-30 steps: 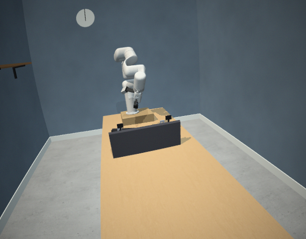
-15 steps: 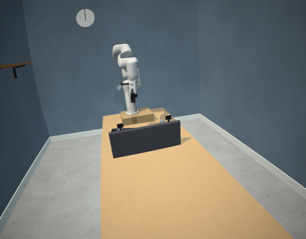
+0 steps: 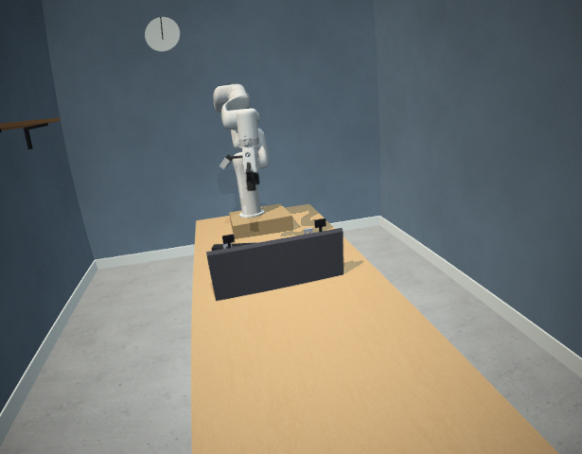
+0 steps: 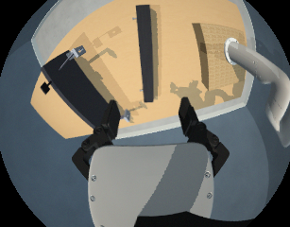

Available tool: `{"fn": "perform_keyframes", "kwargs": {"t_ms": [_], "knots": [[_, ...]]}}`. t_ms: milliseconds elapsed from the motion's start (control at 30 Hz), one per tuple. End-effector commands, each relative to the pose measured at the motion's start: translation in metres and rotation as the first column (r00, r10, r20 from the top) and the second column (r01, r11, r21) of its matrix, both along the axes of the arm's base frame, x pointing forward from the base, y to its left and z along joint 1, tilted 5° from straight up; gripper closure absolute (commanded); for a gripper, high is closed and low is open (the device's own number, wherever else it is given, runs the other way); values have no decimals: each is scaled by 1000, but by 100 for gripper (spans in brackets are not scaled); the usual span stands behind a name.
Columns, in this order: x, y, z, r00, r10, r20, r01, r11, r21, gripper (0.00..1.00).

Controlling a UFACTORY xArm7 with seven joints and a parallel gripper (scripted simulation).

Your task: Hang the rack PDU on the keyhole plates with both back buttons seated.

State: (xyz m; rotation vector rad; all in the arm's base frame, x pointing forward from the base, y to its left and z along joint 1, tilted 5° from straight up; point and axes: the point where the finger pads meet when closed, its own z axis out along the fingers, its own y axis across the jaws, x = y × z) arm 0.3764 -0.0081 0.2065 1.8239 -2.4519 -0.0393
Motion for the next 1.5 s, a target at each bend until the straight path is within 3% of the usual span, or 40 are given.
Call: {"fn": "perform_keyframes", "kwargs": {"t_ms": [0, 1100, 1467], "knots": [[1, 0, 2, 1000, 0, 6, 0, 1000, 0, 3], [1, 0, 1, 1000, 0, 6, 0, 1000, 0, 3], [-1, -1, -24, 1000, 0, 6, 0, 1000, 0, 3]]}}
